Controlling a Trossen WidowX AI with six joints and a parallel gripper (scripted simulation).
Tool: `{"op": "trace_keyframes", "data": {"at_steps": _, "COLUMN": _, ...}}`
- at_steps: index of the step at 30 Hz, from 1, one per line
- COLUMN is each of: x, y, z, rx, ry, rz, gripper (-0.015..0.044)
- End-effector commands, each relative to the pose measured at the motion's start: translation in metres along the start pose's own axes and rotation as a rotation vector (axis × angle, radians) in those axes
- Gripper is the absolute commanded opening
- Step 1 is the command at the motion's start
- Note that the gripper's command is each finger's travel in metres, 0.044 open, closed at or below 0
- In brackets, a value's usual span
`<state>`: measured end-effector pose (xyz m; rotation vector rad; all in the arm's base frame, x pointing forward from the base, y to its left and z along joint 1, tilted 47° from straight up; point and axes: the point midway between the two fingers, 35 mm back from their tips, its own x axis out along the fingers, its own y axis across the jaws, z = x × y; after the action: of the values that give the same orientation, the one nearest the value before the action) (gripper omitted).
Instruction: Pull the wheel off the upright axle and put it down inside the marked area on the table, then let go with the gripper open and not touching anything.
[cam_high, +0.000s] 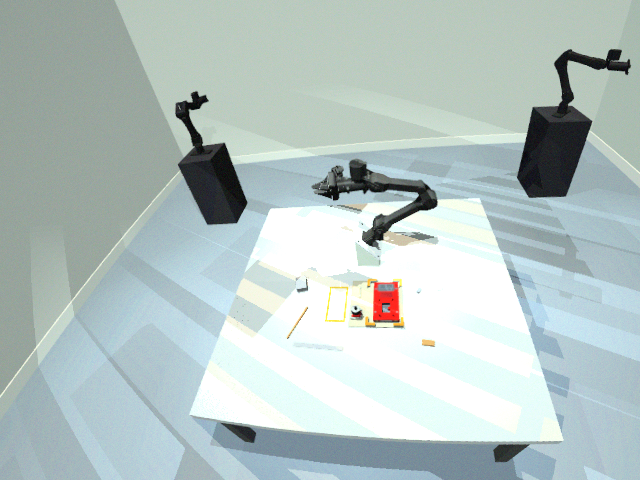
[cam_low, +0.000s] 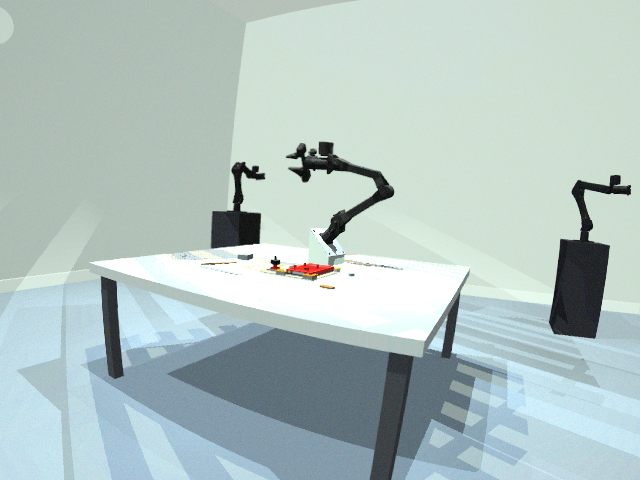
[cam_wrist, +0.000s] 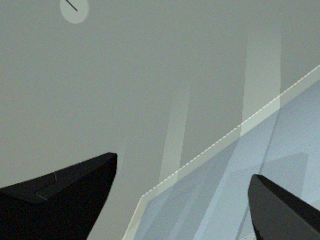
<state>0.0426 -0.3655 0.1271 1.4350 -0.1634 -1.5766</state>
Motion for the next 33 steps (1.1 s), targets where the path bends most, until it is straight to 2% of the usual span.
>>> {"op": "trace_keyframes", "data": {"at_steps": 1, "x": 0.021, "y": 0.012, "z": -0.073, "rx": -0.312, "ry": 0.269, "rz": -0.039, "gripper": 0.0300}}
{"op": "trace_keyframes", "data": {"at_steps": 7, "x": 0.025, "y": 0.016, "z": -0.171, "rx": -0.745, "ry": 0.610, "rz": -0.015, "gripper": 0.0300}}
{"op": "trace_keyframes", "data": {"at_steps": 13, "x": 0.010, "y": 0.007, "z": -0.260, "rx": -1.121, "ry": 0.950, "rz": 0.067, "gripper": 0.0300}}
{"op": "trace_keyframes", "data": {"at_steps": 20, "x": -0.028, "y": -0.018, "z": -0.353, "rx": -1.483, "ry": 1.359, "rz": 0.224, "gripper": 0.0300}}
{"op": "trace_keyframes", "data": {"at_steps": 27, "x": -0.080, "y": -0.053, "z": -0.426, "rx": -1.711, "ry": 1.793, "rz": 0.478, "gripper": 0.0300}}
{"op": "trace_keyframes", "data": {"at_steps": 33, "x": -0.085, "y": -0.056, "z": -0.432, "rx": -1.728, "ry": 1.838, "rz": 0.517, "gripper": 0.0300}}
